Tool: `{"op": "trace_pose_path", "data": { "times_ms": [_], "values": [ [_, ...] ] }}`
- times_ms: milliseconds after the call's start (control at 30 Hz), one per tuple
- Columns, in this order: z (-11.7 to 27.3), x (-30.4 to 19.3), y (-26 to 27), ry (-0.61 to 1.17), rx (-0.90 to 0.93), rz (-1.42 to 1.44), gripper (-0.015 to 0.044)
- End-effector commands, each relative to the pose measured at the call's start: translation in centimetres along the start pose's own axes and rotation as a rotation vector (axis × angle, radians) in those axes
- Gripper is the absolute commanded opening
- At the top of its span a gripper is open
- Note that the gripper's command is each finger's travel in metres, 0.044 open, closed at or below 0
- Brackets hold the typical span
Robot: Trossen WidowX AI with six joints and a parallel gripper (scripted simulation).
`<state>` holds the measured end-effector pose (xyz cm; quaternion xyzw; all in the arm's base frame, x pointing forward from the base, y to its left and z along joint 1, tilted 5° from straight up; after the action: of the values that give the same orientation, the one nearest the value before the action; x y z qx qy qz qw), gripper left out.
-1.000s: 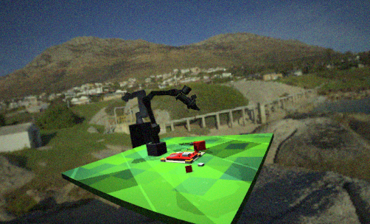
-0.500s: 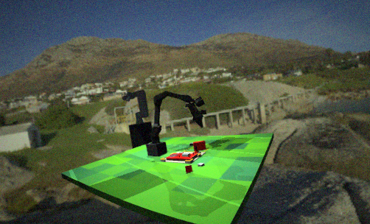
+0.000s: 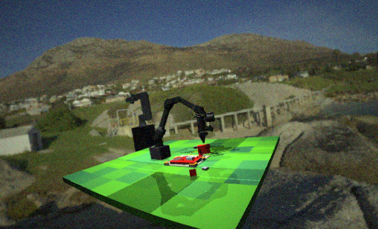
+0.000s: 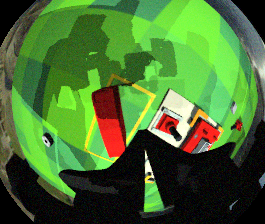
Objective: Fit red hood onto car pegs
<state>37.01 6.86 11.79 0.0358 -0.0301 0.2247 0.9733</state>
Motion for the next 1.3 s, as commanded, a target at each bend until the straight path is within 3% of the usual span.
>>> {"op": "trace_pose_path", "data": {
  "times_ms": [0, 167, 1267],
  "values": [
    [-1.4, 0.1, 0.0, -0.003, 0.005, 0.006, 0.0000],
    [-3.8, 0.0, 0.0, -0.003, 0.005, 0.006, 0.0000],
    [-3.7, 0.1, 2.7, -0.002, 0.007, 0.006, 0.0000]
  ]
}}
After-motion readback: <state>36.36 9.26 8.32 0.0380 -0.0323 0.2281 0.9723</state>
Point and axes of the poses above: the point midway between the two fingers, 35 mm back from their tips, its own z axis back along the fingers, its own y axis across the jaws, x = y × z, the point moved 7 cm from there along z, back along the fingers, and after that the axes turned 3 degrees about -z, right-handed, at the moved point
